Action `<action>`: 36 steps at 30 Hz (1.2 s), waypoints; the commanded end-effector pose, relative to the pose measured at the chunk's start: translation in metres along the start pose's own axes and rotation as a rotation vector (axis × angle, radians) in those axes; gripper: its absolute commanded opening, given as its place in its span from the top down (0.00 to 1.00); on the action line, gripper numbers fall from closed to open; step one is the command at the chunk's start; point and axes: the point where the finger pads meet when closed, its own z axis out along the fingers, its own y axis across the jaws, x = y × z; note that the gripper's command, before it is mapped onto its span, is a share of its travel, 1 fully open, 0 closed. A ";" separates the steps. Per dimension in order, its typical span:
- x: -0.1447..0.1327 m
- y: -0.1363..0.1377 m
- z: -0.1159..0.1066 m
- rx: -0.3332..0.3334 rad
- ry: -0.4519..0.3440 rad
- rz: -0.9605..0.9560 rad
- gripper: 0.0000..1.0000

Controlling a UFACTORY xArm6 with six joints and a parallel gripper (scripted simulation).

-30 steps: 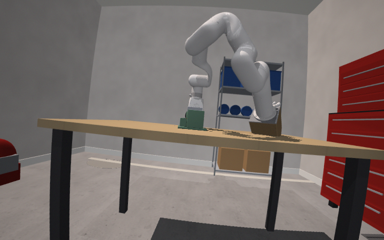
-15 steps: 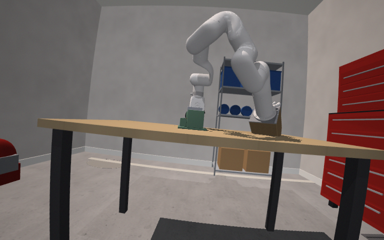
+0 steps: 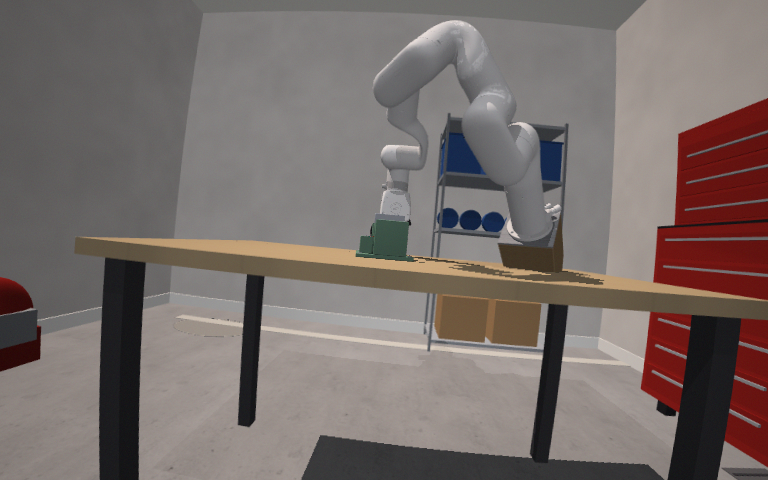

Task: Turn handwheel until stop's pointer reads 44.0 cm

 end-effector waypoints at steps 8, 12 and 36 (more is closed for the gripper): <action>0.001 0.001 -0.004 0.001 0.002 0.000 0.94; 0.001 0.001 -0.005 0.001 0.002 0.000 0.94; 0.001 0.001 -0.007 0.001 0.002 0.000 0.94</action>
